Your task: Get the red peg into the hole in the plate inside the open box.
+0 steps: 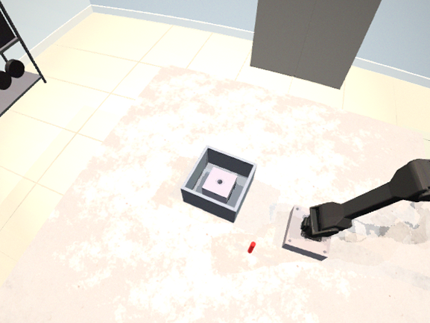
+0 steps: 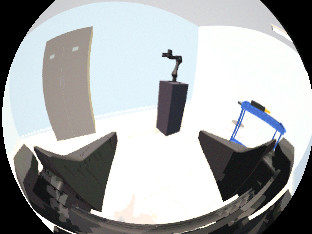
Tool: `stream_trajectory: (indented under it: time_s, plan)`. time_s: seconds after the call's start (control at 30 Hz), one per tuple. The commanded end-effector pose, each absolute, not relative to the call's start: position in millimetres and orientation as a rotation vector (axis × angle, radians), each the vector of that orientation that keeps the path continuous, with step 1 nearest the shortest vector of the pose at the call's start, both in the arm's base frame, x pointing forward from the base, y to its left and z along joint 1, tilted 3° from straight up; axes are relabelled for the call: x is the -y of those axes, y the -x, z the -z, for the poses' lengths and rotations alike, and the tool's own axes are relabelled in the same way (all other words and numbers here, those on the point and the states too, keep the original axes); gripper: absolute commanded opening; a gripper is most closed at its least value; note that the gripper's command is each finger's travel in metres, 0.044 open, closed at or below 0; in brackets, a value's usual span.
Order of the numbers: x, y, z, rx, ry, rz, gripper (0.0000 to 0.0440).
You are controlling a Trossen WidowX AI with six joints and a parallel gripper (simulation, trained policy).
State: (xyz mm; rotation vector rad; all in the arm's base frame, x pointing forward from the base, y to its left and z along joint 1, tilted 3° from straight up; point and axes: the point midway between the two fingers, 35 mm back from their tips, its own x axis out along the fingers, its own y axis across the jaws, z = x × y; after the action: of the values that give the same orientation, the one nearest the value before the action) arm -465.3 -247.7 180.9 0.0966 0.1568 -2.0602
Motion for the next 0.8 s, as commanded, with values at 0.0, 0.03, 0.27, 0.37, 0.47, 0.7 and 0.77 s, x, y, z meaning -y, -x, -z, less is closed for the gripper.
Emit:
stream_trajectory:
  time_s: [0.0, 0.03, 0.27, 0.37, 0.47, 0.7, 0.77]
  plan:
    - [254.2, 461.0, -180.5, -0.162, -0.095, 2.048, 0.0417]
    - [261.8, 455.8, -179.8, -0.165, -0.098, 2.034, 0.043]
    - [343.0, 392.7, -165.4, -0.146, -0.225, 1.908, 0.044]
    - [376.2, 357.9, -159.4, -0.131, -0.301, 1.857, 0.044]
    - [404.7, 321.0, -154.2, -0.124, -0.375, 1.808, 0.044]
    - [453.2, 230.2, -143.7, -0.137, -0.532, 1.709, 0.044]
    - [462.6, 203.5, -141.2, -0.148, -0.572, 1.682, 0.044]
